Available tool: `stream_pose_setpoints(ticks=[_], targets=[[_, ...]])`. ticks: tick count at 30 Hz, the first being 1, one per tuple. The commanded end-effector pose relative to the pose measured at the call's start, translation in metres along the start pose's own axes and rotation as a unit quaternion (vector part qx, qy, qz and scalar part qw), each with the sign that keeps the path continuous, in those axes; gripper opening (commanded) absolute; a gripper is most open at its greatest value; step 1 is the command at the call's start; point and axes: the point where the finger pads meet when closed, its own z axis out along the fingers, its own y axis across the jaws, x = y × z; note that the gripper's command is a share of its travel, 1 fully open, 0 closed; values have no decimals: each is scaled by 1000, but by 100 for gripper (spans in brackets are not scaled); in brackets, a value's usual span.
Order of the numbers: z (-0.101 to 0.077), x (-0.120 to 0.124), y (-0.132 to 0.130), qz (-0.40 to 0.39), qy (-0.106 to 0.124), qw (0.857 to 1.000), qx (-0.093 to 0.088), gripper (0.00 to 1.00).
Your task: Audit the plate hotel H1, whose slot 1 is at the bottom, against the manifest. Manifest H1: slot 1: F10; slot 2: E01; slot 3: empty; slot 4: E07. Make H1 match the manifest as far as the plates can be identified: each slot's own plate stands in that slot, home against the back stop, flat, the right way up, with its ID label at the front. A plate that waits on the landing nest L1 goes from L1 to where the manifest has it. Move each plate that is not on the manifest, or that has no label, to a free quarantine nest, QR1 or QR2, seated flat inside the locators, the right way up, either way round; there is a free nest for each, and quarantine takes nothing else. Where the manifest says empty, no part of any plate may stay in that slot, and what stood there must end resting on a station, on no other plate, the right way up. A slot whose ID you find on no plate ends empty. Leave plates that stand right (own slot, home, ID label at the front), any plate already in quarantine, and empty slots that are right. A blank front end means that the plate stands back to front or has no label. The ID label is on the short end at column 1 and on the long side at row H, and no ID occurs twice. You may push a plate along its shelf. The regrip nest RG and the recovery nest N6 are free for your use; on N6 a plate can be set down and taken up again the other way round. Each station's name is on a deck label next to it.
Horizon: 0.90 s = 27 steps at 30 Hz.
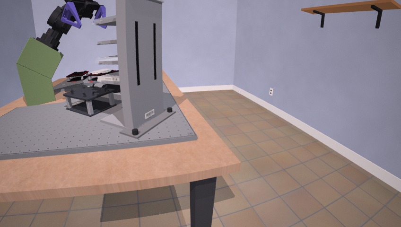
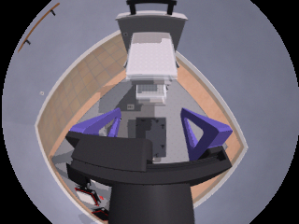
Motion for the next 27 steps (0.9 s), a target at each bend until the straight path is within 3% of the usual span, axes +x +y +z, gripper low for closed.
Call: stream_pose_setpoints(ticks=[1,27], targets=[[8,-31,4,-18,-20,1000,-6,100],[30,-49,3,-10,-14,1000,-4,100]])
